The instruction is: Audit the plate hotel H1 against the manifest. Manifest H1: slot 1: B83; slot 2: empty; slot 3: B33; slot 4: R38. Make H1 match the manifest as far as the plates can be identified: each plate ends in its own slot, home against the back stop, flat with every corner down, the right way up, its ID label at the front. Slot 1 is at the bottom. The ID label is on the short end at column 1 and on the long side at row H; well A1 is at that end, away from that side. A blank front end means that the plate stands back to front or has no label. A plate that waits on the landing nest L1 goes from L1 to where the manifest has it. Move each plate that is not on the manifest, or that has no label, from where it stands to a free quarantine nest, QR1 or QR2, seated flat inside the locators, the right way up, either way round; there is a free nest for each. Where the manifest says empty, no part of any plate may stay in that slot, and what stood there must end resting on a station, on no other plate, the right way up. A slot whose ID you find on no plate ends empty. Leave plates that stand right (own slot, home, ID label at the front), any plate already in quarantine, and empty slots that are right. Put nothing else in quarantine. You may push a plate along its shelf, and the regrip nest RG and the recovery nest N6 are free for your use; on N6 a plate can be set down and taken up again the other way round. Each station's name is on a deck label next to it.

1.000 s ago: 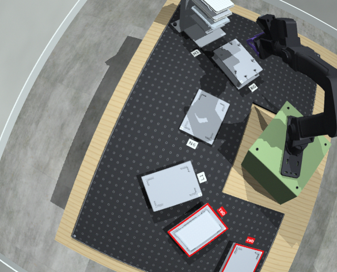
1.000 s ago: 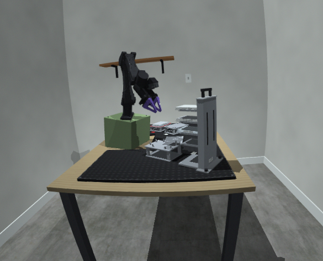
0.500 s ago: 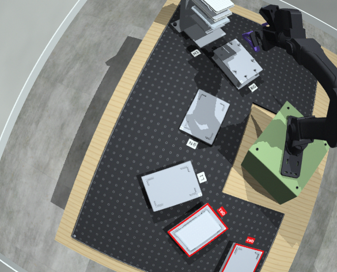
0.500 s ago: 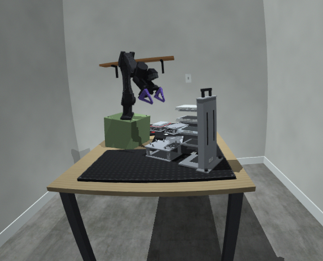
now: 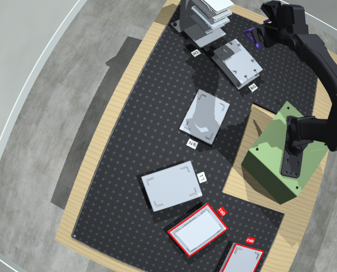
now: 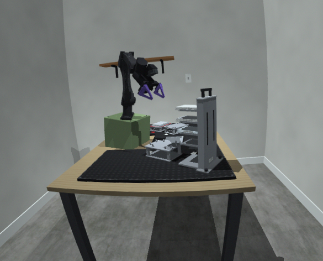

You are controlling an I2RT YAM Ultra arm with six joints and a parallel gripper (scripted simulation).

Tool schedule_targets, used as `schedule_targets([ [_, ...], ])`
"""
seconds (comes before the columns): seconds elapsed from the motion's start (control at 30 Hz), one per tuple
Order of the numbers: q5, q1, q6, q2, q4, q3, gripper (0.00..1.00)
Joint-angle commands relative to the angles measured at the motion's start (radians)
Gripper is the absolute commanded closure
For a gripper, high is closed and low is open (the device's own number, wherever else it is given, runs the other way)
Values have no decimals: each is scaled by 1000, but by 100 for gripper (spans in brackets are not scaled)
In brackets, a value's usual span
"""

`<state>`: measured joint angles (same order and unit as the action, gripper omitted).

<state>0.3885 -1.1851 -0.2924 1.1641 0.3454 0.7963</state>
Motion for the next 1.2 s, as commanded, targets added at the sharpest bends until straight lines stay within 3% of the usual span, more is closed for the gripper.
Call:
schedule_targets([
  [0.0,4,-3,-2,-4,9,9,0],
  [0.53,4,-3,-2,-4,9,9,0],
  [0.9,-27,41,28,82,-70,41,0],
  [1.0,-30,44,31,53,-76,42,0],
  [1.03,-30,46,32,90,-80,42,0],
  [1.17,-39,57,40,117,-102,47,0],
])
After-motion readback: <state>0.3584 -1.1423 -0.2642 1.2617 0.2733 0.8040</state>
